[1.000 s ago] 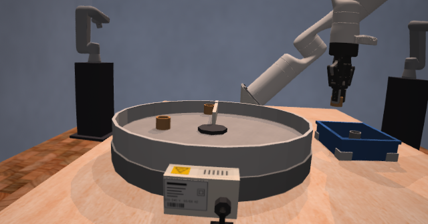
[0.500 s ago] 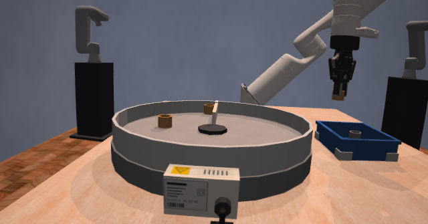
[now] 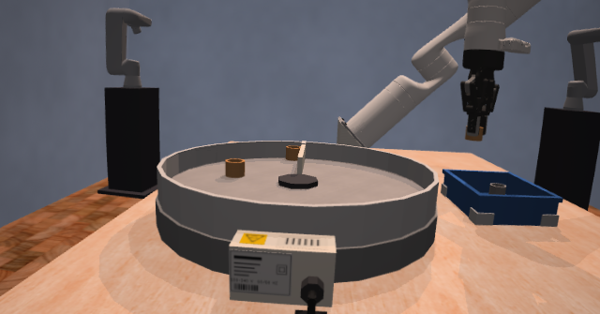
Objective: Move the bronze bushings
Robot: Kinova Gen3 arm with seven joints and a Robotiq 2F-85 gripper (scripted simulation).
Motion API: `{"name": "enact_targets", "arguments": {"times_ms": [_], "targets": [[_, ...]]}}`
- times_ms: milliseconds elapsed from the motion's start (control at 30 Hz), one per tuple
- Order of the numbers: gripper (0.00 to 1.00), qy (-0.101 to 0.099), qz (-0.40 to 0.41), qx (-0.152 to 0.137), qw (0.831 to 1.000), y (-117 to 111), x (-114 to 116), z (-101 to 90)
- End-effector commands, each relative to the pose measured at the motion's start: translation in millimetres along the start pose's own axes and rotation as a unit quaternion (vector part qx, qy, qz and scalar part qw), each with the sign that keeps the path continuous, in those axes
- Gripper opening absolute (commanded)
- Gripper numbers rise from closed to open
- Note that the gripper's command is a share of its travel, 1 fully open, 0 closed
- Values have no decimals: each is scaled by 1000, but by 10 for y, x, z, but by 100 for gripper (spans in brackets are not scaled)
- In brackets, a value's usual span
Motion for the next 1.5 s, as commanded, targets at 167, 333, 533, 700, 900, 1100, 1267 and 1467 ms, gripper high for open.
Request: {"name": "enact_targets", "arguments": {"times_ms": [167,333,533,700,900,1100,1267,1467], "targets": [[0,0,0,1,1000,-2,3,-5],[0,0,0,1,1000,-2,3,-5],[0,0,0,1,1000,-2,3,-5],[0,1,0,1,1000,8,28,-5],[0,0,0,1,1000,53,140,-5],[0,1,0,1,1000,111,284,-5],[0,1,0,1,1000,221,559,-5],[0,0,0,1,1000,401,1009,-5]]}}
Point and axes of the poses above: the point where the finger pads meet when closed, its own z axis out along the fingers, its own x axis across the jaws, y = z × x, the point moved 1 cm from there along -z, back along the fingers, and after that the axes turned 13 degrees about z, right-handed, at the moved point
